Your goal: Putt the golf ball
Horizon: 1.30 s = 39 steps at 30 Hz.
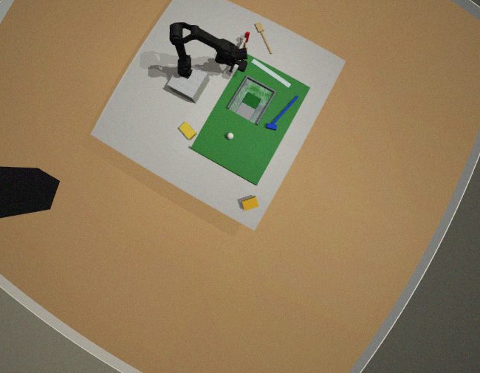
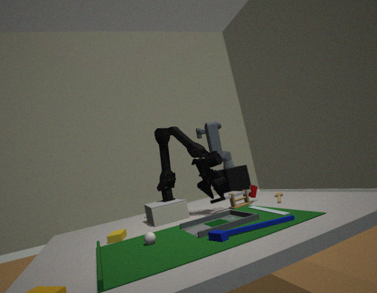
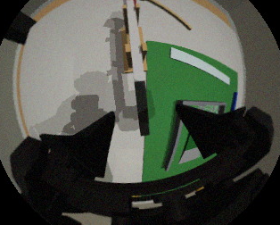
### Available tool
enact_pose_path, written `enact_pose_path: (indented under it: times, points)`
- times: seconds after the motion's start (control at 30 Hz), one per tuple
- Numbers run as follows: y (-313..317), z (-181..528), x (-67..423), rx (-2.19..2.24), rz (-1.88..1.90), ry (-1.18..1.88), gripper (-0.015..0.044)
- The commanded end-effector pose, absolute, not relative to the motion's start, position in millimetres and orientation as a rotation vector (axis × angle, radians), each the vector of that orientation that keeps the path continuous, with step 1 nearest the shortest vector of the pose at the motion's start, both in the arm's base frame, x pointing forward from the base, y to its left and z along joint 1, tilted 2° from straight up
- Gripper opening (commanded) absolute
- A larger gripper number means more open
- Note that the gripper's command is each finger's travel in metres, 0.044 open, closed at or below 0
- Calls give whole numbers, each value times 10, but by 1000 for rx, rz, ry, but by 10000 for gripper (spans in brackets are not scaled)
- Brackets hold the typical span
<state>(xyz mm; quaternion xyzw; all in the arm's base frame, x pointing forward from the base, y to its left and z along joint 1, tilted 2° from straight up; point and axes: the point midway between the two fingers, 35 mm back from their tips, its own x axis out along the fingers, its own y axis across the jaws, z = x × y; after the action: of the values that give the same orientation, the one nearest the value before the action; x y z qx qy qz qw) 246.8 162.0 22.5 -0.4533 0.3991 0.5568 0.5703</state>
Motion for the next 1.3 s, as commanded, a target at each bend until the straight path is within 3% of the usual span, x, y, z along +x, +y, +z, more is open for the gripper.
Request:
enact_pose_path:
  times: [0.0,0.8,1.27]
  points:
    - [1610,50,2437,-1061,1318,948,440]
    - [1612,-185,2448,-1061,1318,948,440]
    - [1614,-155,2463,-1063,1312,949,72]
